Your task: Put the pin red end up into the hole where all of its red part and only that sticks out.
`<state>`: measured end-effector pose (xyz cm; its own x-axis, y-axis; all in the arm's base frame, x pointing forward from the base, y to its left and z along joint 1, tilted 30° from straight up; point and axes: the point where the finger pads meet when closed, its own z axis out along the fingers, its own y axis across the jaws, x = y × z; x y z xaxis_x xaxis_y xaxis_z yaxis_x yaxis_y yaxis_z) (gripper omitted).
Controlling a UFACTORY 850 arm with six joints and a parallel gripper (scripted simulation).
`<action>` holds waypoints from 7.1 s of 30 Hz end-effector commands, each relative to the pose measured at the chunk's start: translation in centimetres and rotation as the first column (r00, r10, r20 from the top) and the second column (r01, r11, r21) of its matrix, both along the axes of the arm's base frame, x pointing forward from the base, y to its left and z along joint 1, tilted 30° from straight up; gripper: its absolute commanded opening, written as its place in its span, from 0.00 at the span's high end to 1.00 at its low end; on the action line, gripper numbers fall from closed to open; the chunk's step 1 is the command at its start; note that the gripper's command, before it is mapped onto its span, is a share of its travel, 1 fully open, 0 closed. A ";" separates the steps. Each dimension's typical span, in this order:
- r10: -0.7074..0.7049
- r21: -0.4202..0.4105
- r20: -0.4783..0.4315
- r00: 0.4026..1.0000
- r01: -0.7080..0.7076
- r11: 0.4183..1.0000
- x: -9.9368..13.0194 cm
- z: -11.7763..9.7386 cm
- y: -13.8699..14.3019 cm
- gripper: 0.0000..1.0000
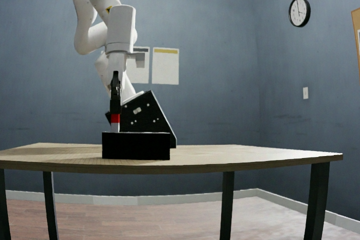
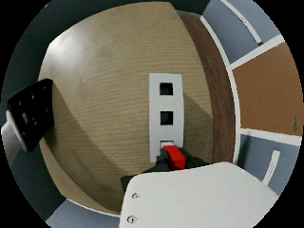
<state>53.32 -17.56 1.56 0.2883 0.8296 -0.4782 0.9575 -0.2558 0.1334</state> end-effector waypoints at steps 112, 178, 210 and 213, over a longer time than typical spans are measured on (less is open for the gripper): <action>0.001 0.000 0.002 1.000 -0.001 1.000 0.0 -1.0 -0.6 1.00; 0.000 -0.001 0.002 1.000 0.000 1.000 0.1 -1.3 -0.7 1.00; 0.000 0.000 0.002 1.000 0.000 1.000 0.1 -1.3 -0.7 0.00; 0.000 0.000 0.002 1.000 0.000 1.000 0.1 -1.3 -0.7 0.00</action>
<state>53.32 -18.30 0.19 0.2885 0.8295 -0.4783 0.9574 -0.2557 0.1339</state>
